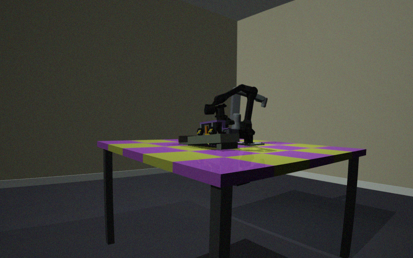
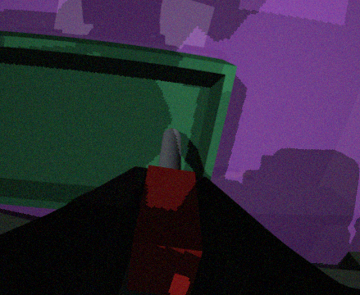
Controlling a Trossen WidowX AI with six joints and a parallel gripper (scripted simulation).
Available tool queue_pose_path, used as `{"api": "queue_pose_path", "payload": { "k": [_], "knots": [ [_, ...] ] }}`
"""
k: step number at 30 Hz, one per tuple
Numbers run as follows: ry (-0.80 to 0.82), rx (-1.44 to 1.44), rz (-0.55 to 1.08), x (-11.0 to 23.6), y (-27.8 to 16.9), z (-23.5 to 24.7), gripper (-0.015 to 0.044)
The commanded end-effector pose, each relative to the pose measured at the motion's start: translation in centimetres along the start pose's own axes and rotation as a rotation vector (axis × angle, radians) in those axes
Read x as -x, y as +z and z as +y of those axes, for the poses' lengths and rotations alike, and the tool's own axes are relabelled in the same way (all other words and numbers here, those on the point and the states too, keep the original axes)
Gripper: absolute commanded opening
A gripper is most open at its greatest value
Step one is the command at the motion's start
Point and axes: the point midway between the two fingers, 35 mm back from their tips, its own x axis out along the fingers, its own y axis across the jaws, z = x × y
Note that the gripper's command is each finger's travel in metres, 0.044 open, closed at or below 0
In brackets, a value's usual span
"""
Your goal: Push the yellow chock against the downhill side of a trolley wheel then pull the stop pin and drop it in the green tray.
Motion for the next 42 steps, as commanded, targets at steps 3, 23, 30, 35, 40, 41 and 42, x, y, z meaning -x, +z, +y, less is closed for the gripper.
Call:
{"api": "queue_pose_path", "payload": {
  "k": [3, 23, 30, 35, 40, 41, 42],
  "knots": [
    [-0.004, -0.005, 0.002, -0.1, 0.0, 0.1, 0.0157],
    [-0.003, -0.005, 0.002, -0.5, 0.1, 1.5, 0.019],
    [-0.002, -0.005, 0.001, -0.6, 0.2, 1.9, 0.019],
    [-0.002, -0.005, 0.001, -0.7, 0.2, 2.2, 0.019],
    [-0.002, -0.005, 0.001, -0.8, 0.2, 2.4, 0.019],
    [-0.002, -0.005, 0.001, -0.8, 0.2, 2.5, 0.019],
    [-0.002, -0.005, 0.001, -0.9, 0.2, 2.5, 0.019]
  ]
}}
